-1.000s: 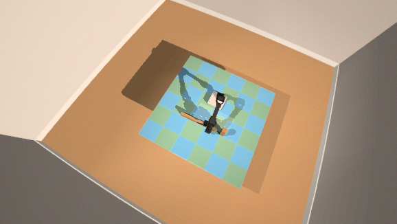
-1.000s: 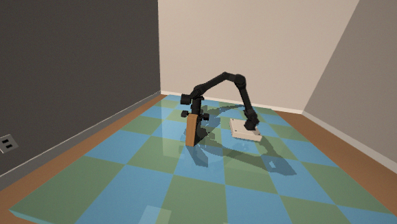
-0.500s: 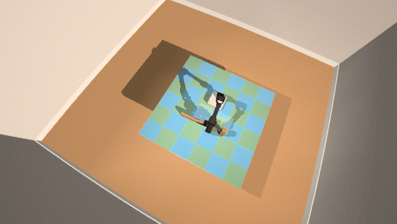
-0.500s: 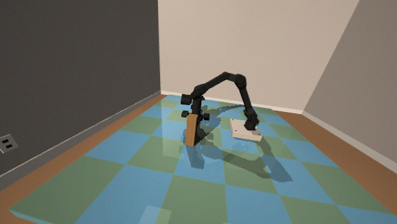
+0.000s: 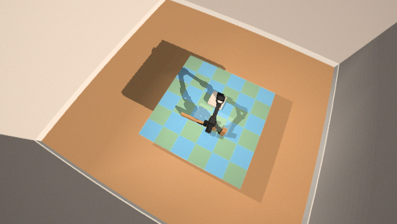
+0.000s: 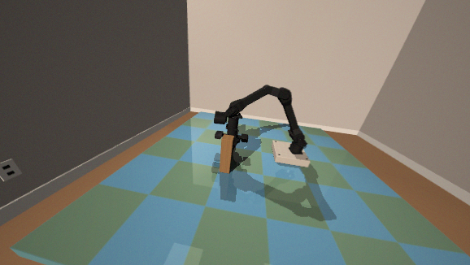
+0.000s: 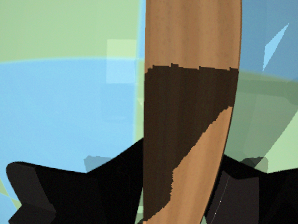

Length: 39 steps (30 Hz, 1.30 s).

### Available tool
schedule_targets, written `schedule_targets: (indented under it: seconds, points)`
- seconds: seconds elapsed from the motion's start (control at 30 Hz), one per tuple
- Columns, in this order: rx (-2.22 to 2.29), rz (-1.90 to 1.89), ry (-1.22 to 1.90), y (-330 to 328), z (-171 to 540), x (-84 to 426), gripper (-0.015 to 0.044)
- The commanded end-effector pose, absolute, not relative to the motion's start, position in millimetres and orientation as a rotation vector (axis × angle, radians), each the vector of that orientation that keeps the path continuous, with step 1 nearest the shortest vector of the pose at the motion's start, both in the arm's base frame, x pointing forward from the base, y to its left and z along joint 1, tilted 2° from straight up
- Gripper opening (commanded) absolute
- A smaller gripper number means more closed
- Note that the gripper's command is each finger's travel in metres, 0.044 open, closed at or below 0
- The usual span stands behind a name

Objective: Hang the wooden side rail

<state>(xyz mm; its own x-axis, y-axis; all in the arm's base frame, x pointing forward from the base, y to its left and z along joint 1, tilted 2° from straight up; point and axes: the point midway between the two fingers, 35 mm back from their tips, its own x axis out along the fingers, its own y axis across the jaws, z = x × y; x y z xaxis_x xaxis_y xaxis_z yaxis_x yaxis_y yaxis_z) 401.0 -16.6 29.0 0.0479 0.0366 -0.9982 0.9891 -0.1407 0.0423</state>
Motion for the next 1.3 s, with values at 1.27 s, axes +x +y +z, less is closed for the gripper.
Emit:
schedule_targets:
  seconds: [1.27]
  points:
    - [1.343,-1.243,1.141,-16.9,37.2,401.1,0.0]
